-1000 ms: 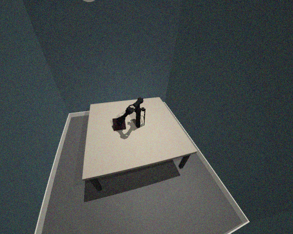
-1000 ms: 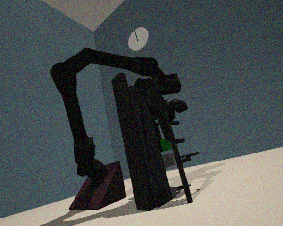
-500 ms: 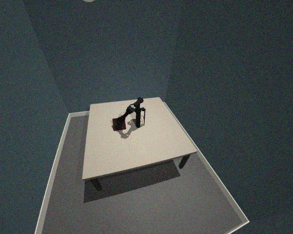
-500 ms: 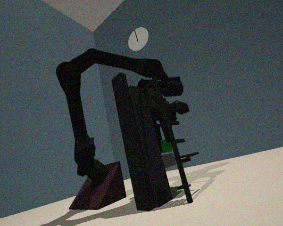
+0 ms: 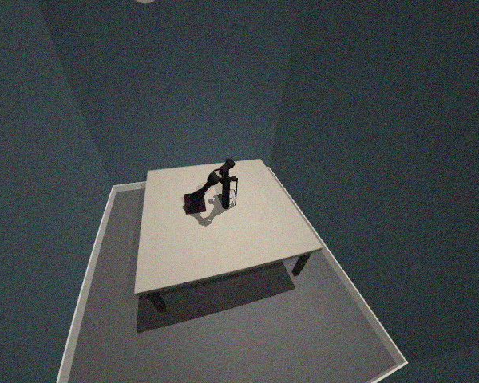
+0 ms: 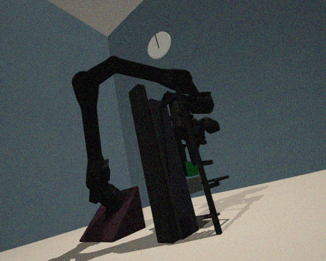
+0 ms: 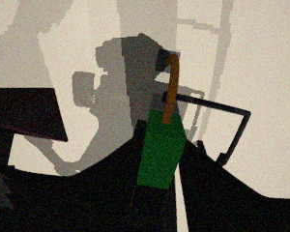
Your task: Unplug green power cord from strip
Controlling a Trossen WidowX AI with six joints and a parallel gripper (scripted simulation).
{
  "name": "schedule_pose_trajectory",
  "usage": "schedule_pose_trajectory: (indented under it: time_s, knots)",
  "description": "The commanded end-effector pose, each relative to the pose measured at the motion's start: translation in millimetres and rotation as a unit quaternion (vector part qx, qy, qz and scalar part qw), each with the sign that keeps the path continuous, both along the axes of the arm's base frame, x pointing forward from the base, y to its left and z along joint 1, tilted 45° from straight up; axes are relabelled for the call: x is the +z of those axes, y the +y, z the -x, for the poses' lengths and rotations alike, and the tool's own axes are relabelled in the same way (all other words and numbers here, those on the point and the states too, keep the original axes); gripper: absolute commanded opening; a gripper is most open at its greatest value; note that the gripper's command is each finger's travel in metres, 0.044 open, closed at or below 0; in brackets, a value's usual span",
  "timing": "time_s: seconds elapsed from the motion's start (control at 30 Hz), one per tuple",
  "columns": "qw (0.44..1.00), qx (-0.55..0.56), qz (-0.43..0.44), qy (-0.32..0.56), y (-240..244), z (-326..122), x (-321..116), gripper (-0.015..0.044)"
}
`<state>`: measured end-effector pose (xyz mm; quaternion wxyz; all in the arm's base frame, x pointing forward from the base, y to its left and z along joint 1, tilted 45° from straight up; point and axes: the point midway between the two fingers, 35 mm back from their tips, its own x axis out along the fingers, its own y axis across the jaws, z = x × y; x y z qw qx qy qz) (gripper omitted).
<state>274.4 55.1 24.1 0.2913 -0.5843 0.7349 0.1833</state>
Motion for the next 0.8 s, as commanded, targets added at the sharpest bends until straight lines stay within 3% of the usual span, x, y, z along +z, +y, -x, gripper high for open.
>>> schedule_pose_trajectory:
  time_s: [0.0,0.3,0.77]
  knots:
    - [0.998,0.006,-0.05,-0.032,37,-13,-21,0.0]
    - [0.998,0.006,-0.05,-0.032,49,-15,-29,0.0]
    - [0.998,0.007,-0.049,-0.032,39,-14,-29,0.0368]
